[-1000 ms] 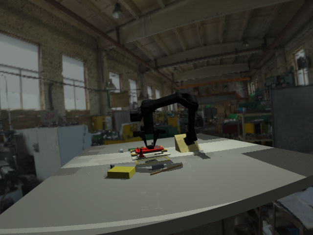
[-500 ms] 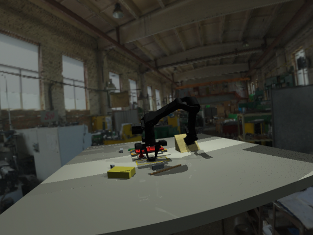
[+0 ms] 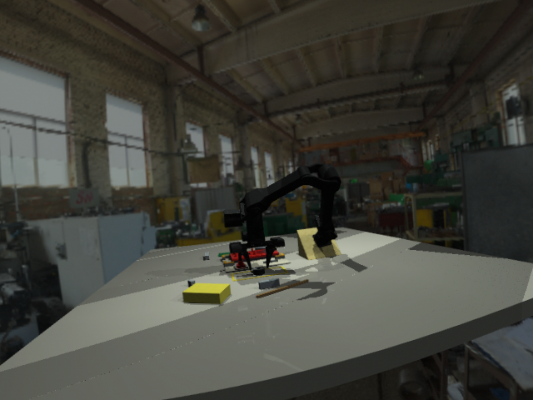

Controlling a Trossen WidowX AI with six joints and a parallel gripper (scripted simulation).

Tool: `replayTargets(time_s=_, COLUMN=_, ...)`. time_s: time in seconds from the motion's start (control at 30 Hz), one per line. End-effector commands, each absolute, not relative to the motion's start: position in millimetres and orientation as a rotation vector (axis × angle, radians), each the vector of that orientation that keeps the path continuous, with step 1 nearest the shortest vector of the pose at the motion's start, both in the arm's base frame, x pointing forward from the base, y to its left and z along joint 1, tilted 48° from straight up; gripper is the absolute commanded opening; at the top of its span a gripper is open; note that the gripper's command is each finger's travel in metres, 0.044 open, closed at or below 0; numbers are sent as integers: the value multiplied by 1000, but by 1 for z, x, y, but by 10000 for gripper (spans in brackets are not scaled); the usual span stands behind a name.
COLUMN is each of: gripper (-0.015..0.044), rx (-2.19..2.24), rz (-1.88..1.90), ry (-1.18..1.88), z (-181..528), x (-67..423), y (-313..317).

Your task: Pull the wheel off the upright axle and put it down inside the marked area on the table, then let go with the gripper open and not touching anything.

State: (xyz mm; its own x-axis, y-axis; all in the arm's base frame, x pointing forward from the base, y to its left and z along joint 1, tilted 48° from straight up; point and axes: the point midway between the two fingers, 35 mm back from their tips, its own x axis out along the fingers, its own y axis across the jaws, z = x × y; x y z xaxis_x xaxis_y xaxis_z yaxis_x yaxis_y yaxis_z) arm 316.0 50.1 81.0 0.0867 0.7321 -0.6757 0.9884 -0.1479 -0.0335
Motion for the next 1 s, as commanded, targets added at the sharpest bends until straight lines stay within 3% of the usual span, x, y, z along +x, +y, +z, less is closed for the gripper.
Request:
replayTargets(time_s=0.0, gripper=300, rx=1936, rz=-782, ry=1683, z=93, x=317, y=36)
replayTargets(time_s=0.2, gripper=300, rx=1941, rz=-780, ry=1684, z=117, x=312, y=9)
replayTargets(time_s=0.4, gripper=440, rx=1941, rz=-796, ry=1668, z=115, x=275, y=-15)
replayTargets(time_s=0.6, gripper=440, rx=1939, rz=-788, ry=1685, z=122, x=225, y=-36)
replayTargets(time_s=0.97, gripper=440, rx=1939, rz=-787, ry=1686, z=122, x=224, y=-36)
